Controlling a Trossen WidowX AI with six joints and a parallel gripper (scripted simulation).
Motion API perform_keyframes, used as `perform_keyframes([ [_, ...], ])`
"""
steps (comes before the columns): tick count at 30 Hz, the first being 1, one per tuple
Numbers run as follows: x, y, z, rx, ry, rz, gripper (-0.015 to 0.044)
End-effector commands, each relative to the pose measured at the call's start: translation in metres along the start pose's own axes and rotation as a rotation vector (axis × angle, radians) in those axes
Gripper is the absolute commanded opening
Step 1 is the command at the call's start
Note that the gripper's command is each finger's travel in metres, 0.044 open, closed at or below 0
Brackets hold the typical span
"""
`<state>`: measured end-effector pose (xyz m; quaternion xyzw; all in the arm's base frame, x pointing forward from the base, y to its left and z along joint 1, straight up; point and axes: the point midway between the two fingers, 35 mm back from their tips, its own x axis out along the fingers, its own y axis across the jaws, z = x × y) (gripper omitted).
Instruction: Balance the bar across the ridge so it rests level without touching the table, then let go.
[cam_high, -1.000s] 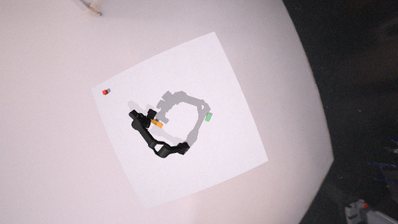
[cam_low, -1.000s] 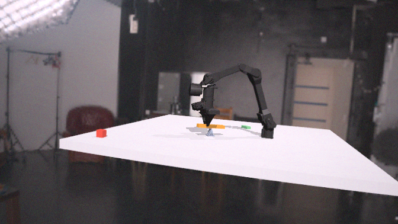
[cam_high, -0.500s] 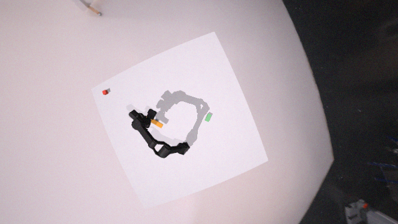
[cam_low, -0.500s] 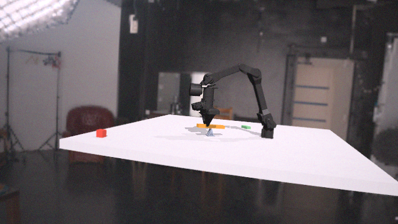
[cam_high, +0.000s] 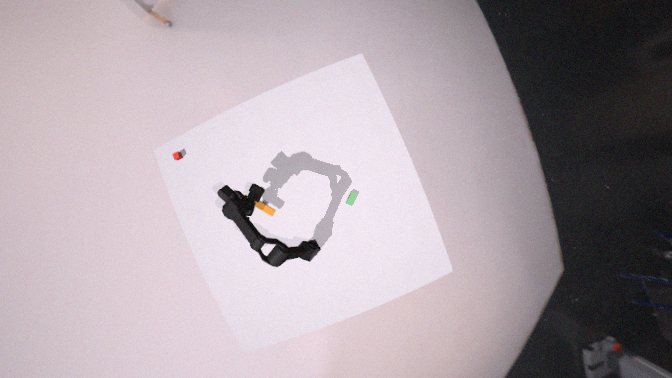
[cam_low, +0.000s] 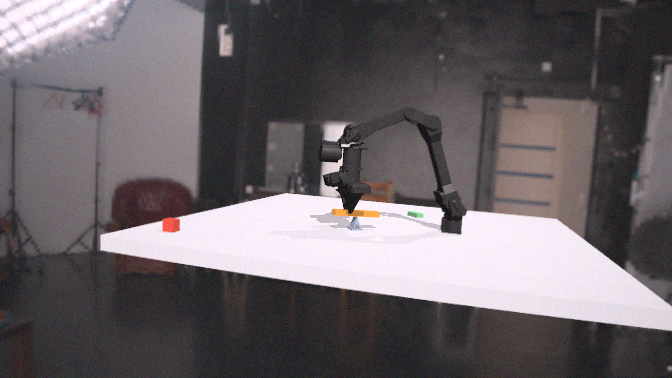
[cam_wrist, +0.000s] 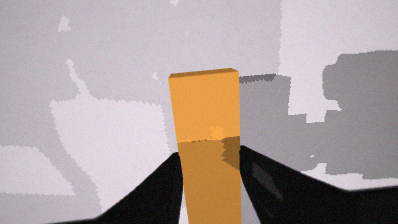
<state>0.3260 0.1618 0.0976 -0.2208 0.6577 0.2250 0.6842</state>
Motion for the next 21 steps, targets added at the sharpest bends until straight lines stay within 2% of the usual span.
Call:
perform_keyframes([
  [1, 0.0023, 0.0000, -0.0006, -0.002, 0.003, 0.000, 0.0000],
  [21, 0.0039, 0.0001, -0.0006, -0.002, 0.003, 0.000, 0.0000],
])
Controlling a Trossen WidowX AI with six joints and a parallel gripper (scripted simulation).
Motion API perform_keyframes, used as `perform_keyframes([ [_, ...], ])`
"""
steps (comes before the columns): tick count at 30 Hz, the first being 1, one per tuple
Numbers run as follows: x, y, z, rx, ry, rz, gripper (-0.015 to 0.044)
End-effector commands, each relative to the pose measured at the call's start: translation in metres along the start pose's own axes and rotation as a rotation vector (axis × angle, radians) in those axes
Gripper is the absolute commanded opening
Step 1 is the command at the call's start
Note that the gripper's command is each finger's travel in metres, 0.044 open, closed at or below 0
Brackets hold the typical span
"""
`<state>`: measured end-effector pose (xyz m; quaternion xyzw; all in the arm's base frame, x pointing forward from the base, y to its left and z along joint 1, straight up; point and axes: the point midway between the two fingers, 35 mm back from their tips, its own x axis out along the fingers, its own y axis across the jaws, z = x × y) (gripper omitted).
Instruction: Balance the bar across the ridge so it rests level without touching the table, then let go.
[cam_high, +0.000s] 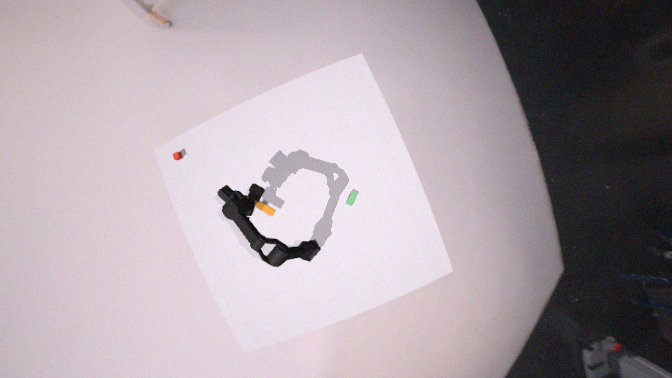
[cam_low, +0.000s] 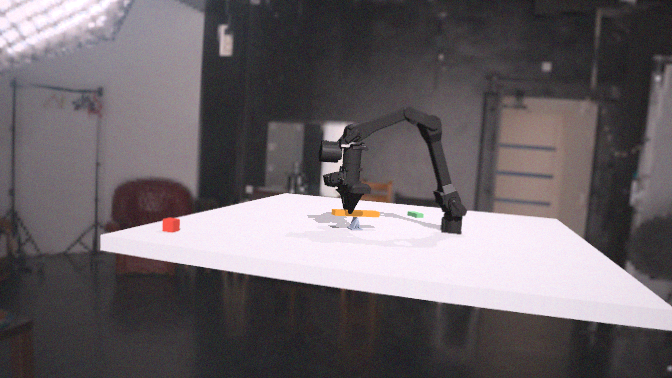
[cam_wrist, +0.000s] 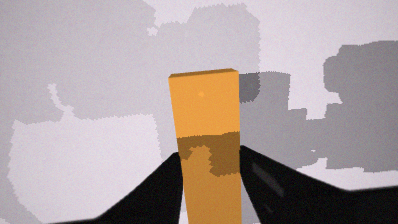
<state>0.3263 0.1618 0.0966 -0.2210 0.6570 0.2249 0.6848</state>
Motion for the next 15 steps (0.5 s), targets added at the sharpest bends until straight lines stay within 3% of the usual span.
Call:
perform_keyframes([
  [1, 0.0031, 0.0002, -0.0008, -0.002, 0.004, 0.001, 0.0000],
  [15, 0.0042, 0.0002, -0.0006, -0.002, 0.004, 0.001, 0.0000],
])
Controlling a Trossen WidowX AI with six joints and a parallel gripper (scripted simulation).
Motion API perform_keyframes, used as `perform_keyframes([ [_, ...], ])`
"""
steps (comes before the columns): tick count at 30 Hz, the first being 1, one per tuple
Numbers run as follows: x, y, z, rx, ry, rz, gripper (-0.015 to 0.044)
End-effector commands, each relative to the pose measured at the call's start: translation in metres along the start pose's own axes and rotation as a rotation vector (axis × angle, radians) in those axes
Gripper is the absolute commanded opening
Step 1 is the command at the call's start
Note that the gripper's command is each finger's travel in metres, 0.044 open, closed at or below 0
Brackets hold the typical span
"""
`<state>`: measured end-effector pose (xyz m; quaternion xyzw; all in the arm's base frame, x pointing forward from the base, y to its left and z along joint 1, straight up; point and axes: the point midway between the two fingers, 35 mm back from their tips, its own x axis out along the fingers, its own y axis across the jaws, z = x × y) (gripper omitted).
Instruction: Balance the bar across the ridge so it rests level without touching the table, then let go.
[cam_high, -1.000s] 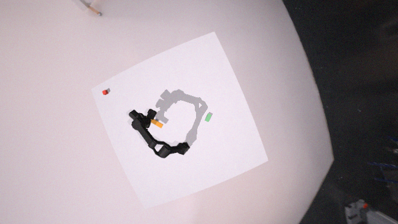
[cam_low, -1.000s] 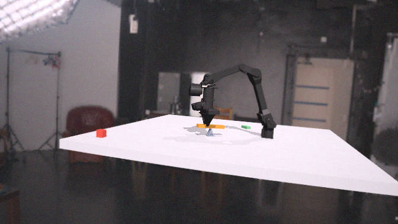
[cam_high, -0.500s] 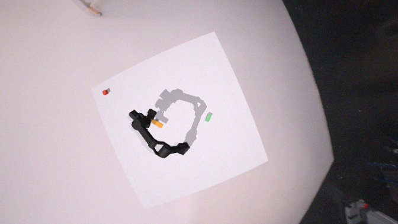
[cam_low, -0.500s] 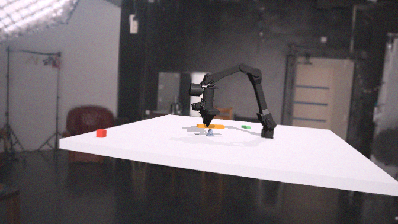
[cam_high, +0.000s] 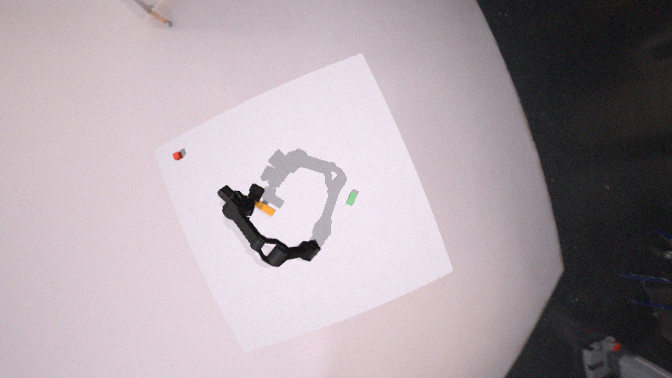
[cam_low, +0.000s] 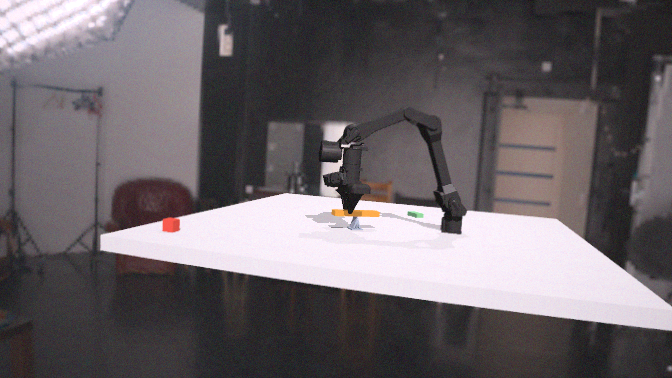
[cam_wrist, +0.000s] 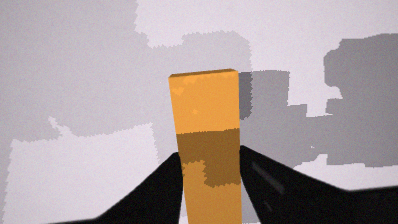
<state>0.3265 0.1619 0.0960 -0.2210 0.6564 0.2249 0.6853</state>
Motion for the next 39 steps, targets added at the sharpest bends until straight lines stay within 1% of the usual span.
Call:
perform_keyframes([
  [1, 0.0037, 0.0002, -0.0008, -0.002, 0.006, 0.001, 0.0000],
  [39, 0.0001, 0.0002, -0.0002, -0.002, 0.006, 0.001, 0.0000],
])
